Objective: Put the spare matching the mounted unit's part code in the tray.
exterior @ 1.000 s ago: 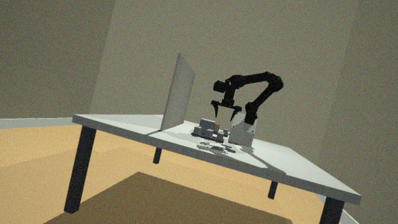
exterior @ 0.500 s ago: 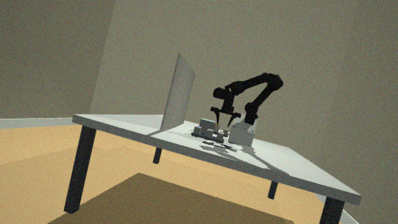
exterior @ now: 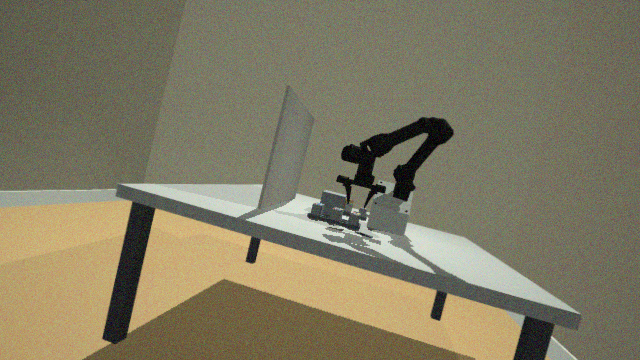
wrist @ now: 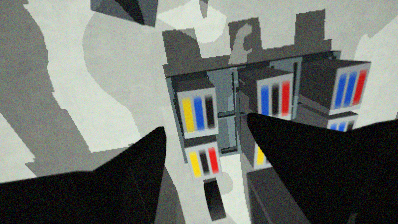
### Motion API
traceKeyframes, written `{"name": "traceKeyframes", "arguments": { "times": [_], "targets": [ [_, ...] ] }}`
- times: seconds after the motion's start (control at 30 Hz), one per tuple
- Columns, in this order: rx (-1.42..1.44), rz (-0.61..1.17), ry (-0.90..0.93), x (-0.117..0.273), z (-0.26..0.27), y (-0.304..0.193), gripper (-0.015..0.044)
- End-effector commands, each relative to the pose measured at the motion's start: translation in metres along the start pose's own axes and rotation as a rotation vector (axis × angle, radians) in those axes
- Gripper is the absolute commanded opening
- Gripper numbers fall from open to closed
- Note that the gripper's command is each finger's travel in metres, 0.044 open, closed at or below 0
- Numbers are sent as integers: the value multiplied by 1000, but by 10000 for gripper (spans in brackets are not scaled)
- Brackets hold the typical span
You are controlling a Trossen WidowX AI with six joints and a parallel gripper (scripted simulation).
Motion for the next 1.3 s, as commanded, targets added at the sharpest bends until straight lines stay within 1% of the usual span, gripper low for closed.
{"name": "traceKeyframes", "arguments": {
  "times": [0.0, 1.27],
  "targets": [
    [-5, 5, 0, -7, -1, -2, 300],
    [-7, -2, -1, -66, 3, -5, 300]
  ]
}}
Point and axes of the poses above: the point midway between the two fingers, 35 mm back from their tips, its own x axis back along the fingers, its own z axis across the jaws, y = z × x, the point moved 7 cm from there along x, back along the fingers, and after that the axes turned 8 degrees about x, right-handed, at the moved point
